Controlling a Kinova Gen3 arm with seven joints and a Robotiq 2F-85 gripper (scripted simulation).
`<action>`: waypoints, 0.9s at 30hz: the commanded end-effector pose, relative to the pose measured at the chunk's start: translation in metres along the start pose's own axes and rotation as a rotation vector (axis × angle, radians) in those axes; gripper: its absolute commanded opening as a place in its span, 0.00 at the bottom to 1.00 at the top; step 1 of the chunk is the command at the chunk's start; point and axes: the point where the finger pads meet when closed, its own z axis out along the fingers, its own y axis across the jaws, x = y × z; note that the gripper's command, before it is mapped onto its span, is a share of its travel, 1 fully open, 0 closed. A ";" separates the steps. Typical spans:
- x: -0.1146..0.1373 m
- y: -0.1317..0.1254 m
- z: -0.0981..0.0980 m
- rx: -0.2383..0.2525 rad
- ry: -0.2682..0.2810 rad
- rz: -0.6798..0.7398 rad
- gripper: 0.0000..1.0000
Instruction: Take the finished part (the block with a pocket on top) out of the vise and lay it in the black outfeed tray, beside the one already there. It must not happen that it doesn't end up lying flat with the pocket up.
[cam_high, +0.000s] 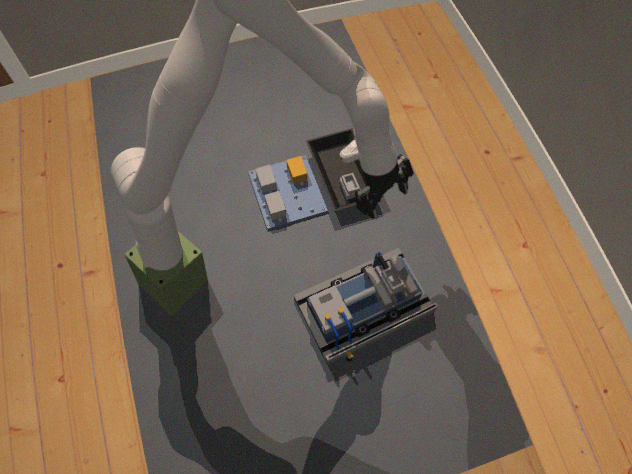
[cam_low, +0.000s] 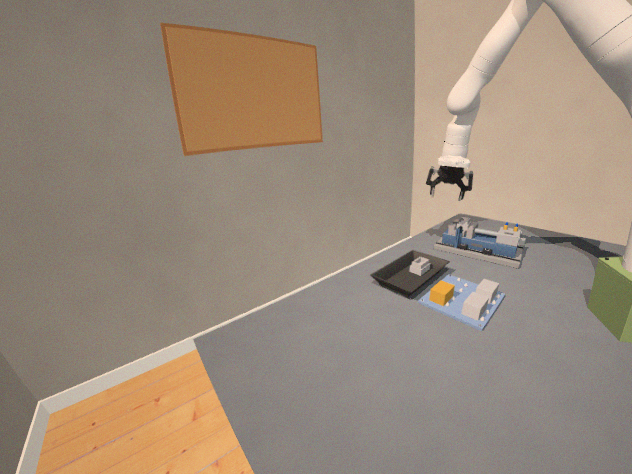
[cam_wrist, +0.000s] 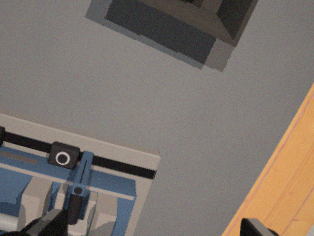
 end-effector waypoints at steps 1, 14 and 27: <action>-0.003 -0.001 0.000 0.000 -0.002 0.005 1.00; -0.013 -0.009 0.005 0.017 0.022 0.028 1.00; -0.018 -0.012 0.007 0.023 0.035 0.039 1.00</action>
